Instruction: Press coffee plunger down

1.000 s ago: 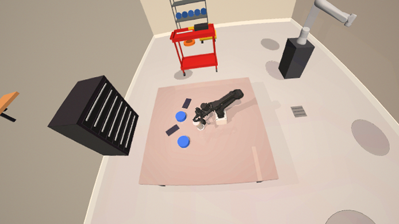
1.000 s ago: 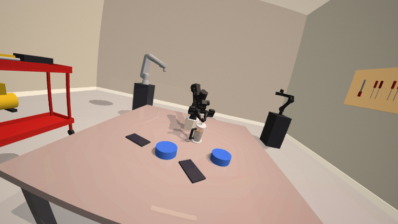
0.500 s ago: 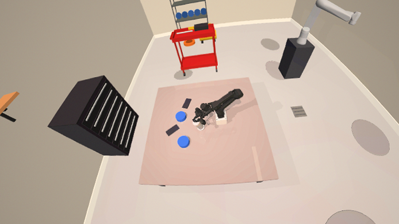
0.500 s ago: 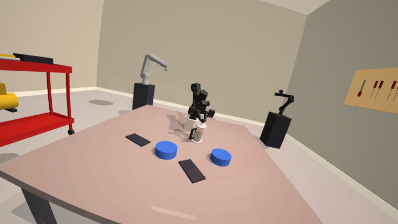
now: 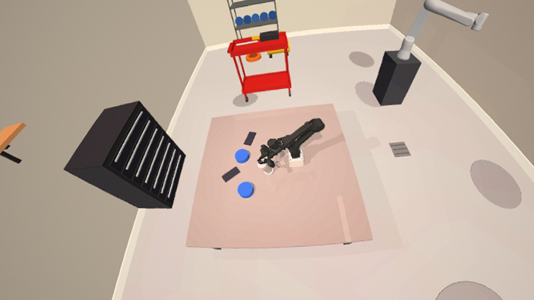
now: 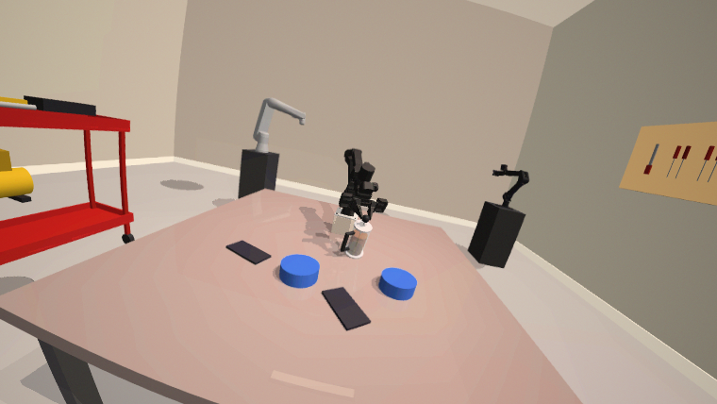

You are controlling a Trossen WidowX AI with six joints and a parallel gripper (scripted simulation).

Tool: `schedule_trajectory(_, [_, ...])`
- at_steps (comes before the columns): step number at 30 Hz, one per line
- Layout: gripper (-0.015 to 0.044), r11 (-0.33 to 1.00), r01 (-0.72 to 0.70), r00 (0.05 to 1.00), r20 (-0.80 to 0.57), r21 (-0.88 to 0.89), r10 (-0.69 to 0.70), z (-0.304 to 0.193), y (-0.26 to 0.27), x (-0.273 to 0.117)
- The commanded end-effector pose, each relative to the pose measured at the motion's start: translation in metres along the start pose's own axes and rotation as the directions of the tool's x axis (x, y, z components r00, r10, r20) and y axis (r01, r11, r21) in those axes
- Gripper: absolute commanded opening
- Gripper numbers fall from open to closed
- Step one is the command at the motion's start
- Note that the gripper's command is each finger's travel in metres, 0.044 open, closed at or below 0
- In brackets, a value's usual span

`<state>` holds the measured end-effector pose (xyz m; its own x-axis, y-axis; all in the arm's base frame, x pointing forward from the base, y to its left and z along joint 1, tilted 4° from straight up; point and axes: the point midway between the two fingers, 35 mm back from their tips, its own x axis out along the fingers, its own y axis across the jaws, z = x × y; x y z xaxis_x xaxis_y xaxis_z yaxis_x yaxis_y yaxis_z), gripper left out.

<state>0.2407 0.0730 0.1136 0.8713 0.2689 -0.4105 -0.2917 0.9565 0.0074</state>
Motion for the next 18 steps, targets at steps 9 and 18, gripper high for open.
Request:
schedule_trajectory(9, [0.0122,1.000,0.001,1.000,-0.026,0.008,-0.001,-0.0048,0.0001,0.0045])
schedule_trajectory(18, [0.0122,1.000,0.001,1.000,-0.026,0.008,-0.001,-0.0037,0.0002,0.0059])
